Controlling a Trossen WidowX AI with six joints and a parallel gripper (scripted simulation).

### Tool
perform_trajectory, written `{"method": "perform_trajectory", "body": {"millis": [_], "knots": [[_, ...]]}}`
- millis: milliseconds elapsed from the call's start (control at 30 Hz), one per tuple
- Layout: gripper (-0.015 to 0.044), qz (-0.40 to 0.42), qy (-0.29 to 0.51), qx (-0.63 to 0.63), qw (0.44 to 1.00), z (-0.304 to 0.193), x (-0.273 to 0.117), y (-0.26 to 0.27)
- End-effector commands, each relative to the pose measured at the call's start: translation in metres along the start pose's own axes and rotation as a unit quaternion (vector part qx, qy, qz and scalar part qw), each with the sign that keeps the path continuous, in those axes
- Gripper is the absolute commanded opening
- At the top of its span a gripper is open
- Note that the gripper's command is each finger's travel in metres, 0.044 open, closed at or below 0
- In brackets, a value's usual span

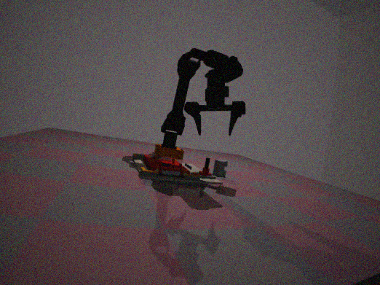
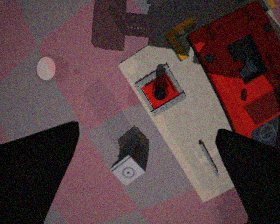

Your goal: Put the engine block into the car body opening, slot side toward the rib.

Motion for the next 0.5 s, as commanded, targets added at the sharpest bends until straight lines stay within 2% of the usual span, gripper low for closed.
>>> {"method": "perform_trajectory", "body": {"millis": [0, 467], "knots": [[0.044, -0.003, 0.003, -0.058, 0.998, -0.0018, 0.0006, 0.0014], [0.044, -0.003, 0.018, -0.296, 0.955, -0.009, 0.0022, 0.0083]]}}
Point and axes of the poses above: the point midway between the two fingers, 35 mm back from their tips, its own x axis out along the fingers, its own y axis across the jaws, z = x × y, the point moved 2 cm from there along -x, back along the fingers, and after that the axes turned 13 degrees about -x, right-handed, at the moved point
